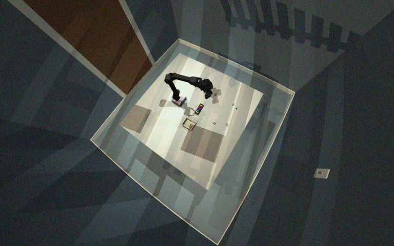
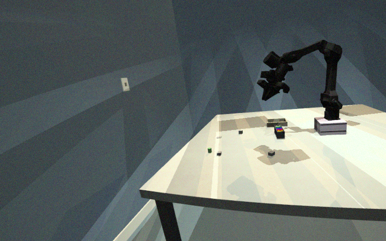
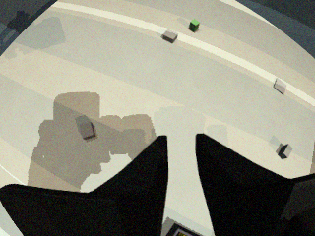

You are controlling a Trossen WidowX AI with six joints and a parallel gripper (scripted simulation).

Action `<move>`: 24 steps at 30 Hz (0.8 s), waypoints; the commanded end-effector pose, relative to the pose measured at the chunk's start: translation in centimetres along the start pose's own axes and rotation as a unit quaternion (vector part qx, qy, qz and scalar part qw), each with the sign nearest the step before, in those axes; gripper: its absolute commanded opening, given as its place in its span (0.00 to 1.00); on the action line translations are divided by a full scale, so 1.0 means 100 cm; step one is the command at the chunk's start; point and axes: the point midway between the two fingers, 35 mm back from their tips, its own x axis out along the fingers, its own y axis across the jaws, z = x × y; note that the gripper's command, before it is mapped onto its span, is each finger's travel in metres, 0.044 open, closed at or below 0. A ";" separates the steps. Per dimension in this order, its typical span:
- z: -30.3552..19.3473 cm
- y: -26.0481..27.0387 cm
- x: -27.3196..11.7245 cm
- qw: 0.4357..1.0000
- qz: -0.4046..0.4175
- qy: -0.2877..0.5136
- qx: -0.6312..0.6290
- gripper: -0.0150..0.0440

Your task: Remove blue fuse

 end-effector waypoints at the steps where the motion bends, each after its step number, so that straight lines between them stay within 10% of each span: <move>1: -0.065 -0.030 0.028 0.989 -0.020 0.114 0.090 0.37; 11: -0.206 -0.063 0.040 0.896 -0.051 0.338 0.282 0.37; 24: -0.209 -0.063 0.042 0.894 -0.051 0.342 0.285 0.37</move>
